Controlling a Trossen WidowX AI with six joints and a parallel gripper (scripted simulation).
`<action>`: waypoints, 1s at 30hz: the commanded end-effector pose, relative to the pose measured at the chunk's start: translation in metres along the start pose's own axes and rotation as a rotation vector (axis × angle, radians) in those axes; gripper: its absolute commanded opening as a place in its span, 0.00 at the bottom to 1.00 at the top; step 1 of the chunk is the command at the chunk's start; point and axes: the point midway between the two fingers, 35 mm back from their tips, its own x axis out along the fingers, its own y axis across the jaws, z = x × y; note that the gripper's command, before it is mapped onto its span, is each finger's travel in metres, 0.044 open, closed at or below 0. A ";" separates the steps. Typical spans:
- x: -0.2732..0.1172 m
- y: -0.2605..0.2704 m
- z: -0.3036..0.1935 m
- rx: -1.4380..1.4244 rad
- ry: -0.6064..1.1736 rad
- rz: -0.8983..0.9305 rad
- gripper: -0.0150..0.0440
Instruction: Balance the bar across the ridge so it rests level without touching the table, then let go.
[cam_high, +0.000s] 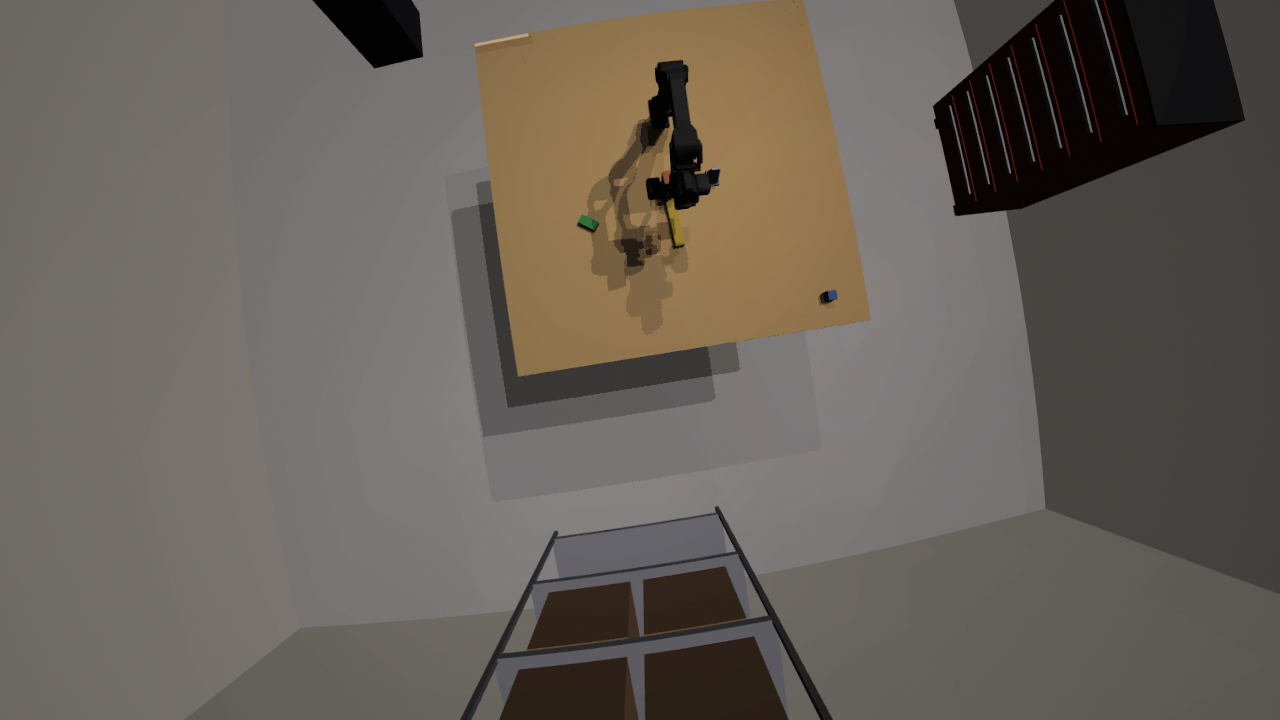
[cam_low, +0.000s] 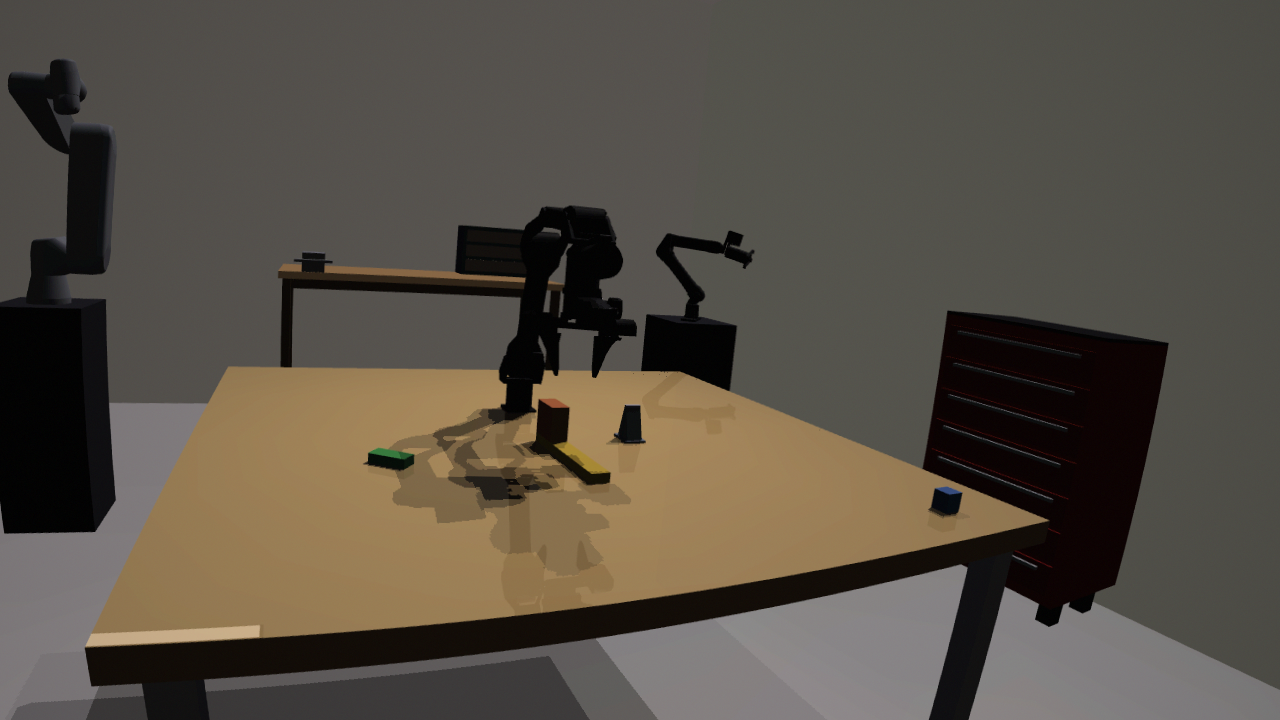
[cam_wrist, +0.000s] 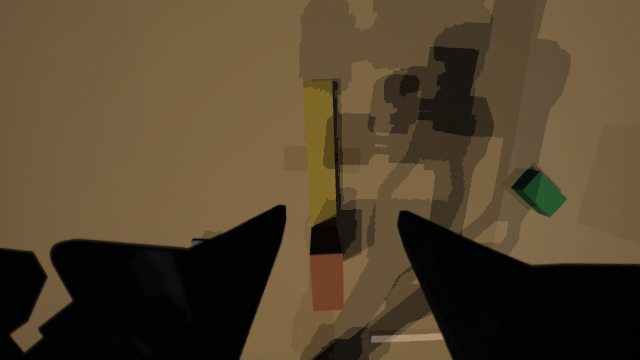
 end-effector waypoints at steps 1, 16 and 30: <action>0.006 0.005 -0.027 -0.081 0.125 0.040 0.79; 0.047 0.007 -0.028 -0.085 0.130 0.043 0.79; 0.113 0.009 -0.042 -0.085 0.131 0.043 0.79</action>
